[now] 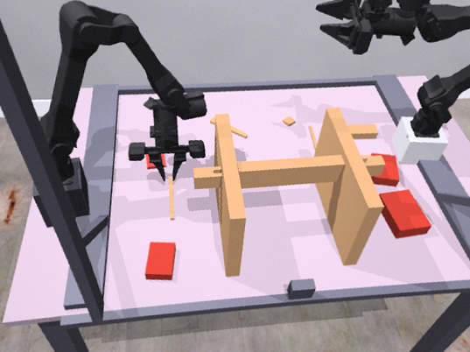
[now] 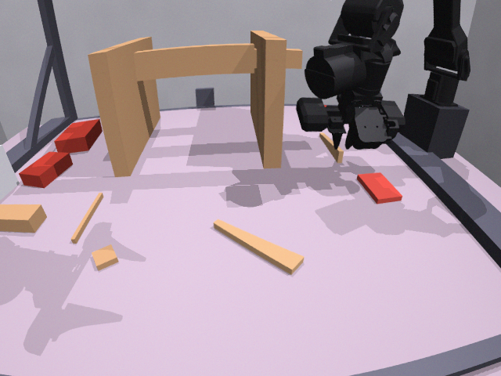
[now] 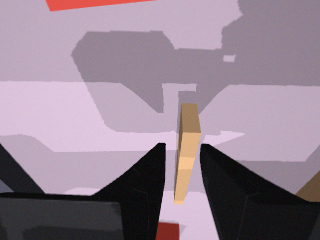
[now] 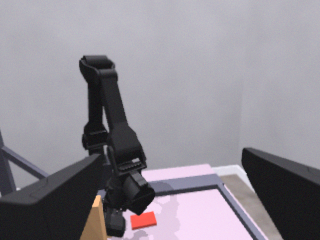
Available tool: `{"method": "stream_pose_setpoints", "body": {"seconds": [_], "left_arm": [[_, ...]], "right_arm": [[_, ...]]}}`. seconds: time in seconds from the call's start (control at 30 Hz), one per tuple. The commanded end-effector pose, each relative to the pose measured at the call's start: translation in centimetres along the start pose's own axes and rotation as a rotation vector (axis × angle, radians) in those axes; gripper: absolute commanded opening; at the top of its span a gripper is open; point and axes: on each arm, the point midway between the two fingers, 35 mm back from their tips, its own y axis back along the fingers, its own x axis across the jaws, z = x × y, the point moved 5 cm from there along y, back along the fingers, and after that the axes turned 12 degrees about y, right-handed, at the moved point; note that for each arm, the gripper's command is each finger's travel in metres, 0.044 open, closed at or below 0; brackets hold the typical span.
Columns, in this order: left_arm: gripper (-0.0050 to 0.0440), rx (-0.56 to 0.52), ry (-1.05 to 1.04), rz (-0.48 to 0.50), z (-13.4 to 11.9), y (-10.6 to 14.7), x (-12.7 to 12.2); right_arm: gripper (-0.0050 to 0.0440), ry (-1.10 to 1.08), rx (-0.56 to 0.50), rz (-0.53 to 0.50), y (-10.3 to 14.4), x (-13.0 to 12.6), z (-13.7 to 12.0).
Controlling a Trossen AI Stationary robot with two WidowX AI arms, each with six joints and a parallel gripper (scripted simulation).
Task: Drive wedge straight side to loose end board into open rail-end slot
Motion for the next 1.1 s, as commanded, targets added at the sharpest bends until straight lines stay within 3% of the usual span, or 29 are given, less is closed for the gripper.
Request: {"method": "stream_pose_setpoints", "body": {"seconds": [0.0,0.17,0.27,0.33,0.47,0.5,0.77,0.87,1.03,1.07], "left_arm": [[0.0097,-0.01,-0.019,-0.048,-0.8,2.9,-1.0],[0.0097,-0.009,-0.018,-0.045,-1.5,4.6,-0.5],[0.0097,-0.007,-0.015,-0.036,-1.3,3.8,-0.5],[0.0097,-0.01,-0.019,-0.046,-1.9,5.5,-0.4],[0.0097,-0.007,-0.015,-0.036,-1.6,4.5,-0.3],[0.0097,-0.014,-0.023,-0.058,-1.7,5.3,-0.8],[0.0097,-0.014,-0.023,-0.058,-3.1,9.2,-0.9],[0.0097,-0.006,-0.013,-0.031,-3.1,9.0,-0.6],[0.0097,-0.01,-0.019,-0.046,-4.2,11.8,-0.4],[0.0274,-0.01,-0.02,-0.049,-4.4,12.4,-0.3]], "right_arm": [[0.04,0.0,-0.02,-0.004,0.1,-0.2,0.7],[0.04,0.0,-0.02,-0.004,0.1,-0.2,0.7],[0.04,0.0,-0.02,-0.004,0.1,-0.2,0.7],[0.04,0.0,-0.02,-0.004,0.1,-0.2,0.7],[0.04,0.0,-0.02,-0.004,0.1,-0.2,0.7],[0.0274,0.0,-0.02,-0.004,0.1,-0.2,0.7],[0.0274,0.0,-0.02,-0.004,0.1,-0.2,0.7],[0.0274,0.0,-0.02,-0.004,0.1,-0.2,0.7],[0.0274,0.0,-0.02,-0.004,0.1,-0.2,0.7],[0.0274,0.0,-0.02,-0.004,0.1,-0.2,0.7]]}}
